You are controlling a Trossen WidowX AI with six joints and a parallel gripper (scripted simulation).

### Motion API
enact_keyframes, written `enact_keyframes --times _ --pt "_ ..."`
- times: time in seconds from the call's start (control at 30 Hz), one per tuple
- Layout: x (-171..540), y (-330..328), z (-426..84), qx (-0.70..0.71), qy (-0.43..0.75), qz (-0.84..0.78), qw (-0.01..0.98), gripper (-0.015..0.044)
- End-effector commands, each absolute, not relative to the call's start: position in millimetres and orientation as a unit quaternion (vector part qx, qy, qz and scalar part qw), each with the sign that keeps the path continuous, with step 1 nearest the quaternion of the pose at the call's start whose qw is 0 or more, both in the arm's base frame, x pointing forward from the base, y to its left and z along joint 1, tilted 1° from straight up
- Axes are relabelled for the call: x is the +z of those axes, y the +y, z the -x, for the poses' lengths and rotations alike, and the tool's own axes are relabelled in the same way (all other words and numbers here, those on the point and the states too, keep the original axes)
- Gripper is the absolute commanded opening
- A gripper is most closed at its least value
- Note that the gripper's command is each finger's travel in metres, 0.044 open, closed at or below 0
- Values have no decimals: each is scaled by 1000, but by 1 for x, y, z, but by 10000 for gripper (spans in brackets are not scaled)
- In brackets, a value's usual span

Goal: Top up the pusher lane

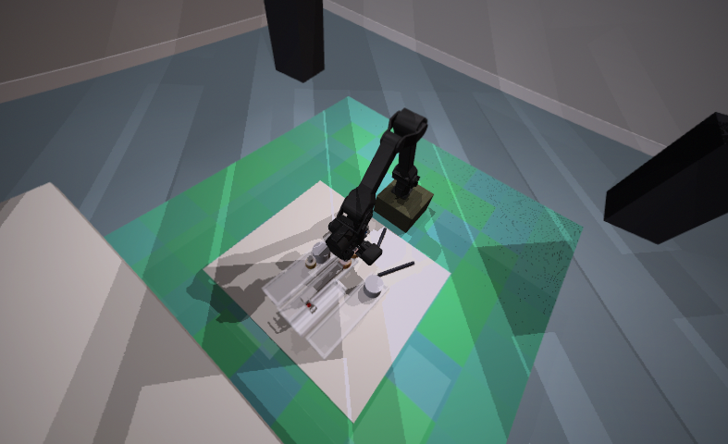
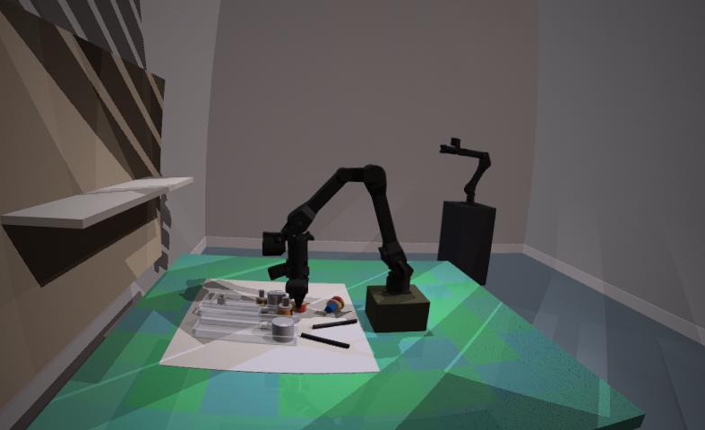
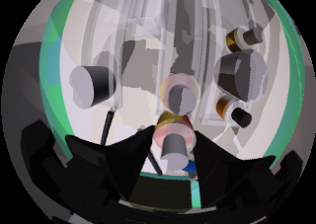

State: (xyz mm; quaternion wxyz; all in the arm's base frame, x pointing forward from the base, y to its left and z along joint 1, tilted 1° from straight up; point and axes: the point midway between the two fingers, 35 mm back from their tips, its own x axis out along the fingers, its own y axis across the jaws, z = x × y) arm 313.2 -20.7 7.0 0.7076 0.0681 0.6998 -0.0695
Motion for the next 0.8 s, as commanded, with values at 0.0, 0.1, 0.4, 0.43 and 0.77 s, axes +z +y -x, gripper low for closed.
enact_keyframes --times 0.0,0.1,0.4,0.43,0.77 --pt "11 -23 -327 -69 686 -66 721 0" --pt "12 -23 -328 -69 686 -66 721 0" --pt "12 -23 -331 -69 686 -66 721 0" --pt "13 -24 -331 -69 686 -66 721 0" --pt "14 -24 -334 -69 686 -66 721 0"
